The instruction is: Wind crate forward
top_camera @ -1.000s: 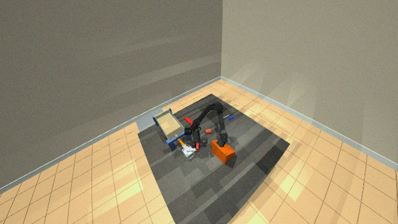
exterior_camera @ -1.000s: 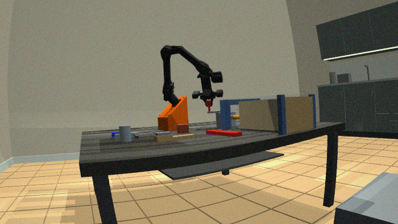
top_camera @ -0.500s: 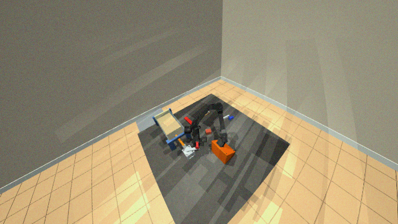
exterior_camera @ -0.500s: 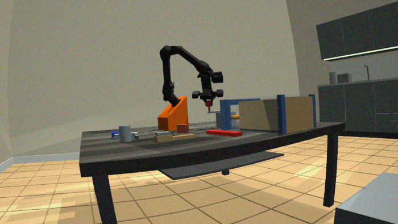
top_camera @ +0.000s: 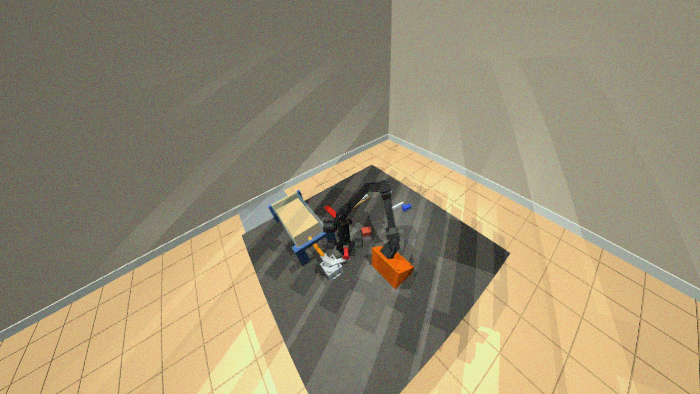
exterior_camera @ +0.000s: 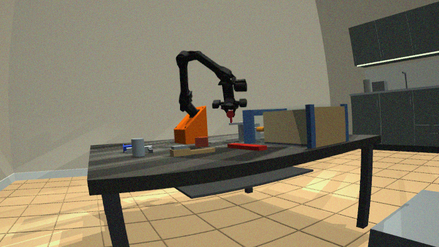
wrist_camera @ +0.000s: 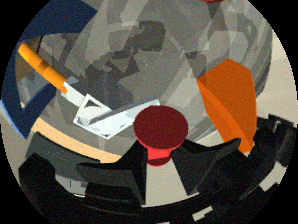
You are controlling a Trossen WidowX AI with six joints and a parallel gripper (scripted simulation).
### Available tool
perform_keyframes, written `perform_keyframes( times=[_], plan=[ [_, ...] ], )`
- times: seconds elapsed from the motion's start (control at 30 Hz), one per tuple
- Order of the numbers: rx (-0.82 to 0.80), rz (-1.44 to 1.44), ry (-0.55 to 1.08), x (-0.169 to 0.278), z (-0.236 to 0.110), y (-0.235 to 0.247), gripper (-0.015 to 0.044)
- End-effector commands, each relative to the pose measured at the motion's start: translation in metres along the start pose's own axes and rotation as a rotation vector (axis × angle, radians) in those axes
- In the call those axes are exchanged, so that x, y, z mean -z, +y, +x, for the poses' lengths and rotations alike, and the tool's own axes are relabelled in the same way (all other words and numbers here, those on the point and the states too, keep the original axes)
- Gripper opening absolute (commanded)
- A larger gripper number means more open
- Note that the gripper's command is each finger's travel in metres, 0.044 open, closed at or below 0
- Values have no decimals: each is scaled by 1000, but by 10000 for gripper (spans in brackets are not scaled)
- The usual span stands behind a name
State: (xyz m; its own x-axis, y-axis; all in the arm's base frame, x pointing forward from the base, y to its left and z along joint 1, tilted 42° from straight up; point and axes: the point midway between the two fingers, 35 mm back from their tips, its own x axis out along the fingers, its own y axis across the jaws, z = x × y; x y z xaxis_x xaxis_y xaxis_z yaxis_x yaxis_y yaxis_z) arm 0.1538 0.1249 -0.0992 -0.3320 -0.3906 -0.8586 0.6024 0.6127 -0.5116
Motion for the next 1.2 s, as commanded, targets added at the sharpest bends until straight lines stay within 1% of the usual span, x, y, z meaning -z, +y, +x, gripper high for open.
perform_keyframes(
  times=[0.0,1.17],
  plan=[
    [-25,22,-56,-21,-7,12,0],
    [-27,23,-57,-45,-21,44,0]
  ],
)
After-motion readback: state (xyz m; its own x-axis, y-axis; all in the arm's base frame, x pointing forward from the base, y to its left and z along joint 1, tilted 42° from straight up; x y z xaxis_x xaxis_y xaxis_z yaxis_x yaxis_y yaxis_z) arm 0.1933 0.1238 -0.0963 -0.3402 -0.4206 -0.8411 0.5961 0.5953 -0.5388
